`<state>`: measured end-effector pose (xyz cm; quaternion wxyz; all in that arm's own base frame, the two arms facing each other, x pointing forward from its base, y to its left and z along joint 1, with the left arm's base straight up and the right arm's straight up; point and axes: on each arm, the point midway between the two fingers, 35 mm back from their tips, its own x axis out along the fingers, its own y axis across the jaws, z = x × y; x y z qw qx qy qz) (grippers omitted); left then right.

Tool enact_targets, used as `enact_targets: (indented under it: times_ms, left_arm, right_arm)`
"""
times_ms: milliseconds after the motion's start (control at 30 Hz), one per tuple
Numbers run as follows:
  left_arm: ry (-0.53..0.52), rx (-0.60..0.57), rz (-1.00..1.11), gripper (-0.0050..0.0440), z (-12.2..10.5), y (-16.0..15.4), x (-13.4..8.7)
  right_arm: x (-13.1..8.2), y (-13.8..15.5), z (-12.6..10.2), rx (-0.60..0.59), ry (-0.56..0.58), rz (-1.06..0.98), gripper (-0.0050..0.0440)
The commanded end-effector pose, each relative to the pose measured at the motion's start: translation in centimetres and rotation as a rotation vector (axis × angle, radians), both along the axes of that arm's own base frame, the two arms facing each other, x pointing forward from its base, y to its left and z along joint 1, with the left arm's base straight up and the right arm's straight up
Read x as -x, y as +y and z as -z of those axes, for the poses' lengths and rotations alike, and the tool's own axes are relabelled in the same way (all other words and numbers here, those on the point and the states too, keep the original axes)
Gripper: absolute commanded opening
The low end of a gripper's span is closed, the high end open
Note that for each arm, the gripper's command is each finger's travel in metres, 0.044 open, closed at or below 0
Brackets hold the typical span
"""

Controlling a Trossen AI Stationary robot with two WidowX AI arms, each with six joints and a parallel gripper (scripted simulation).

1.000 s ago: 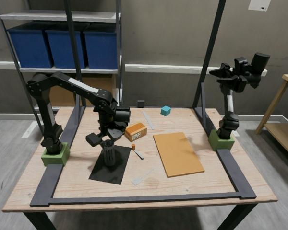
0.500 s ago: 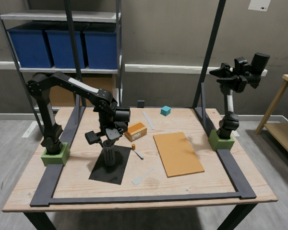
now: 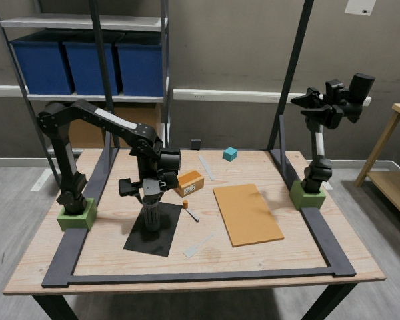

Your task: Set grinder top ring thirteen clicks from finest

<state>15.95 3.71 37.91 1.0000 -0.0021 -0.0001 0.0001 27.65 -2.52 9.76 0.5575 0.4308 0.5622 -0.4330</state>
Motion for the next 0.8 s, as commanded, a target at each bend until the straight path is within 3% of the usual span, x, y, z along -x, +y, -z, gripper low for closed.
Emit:
enact_targets:
  times_ms: [0, 300, 767]
  left_arm:
    - [-0.002, -0.009, 0.001, 0.0400, -0.33, -0.02, -0.01]
    - [-0.002, -0.009, 0.001, 0.0400, -0.33, -0.02, -0.01]
    - [-0.002, -0.009, 0.001, 0.0400, -0.33, -0.02, -0.01]
  right_arm:
    - [-0.38, -0.19, -0.86, 0.004, -0.031, 0.095, 0.0283]
    - [-0.38, -0.20, -0.85, 0.001, -0.031, 0.294, 0.0283]
    - [-0.38, -0.20, -0.85, 0.000, -0.030, 0.348, 0.0283]
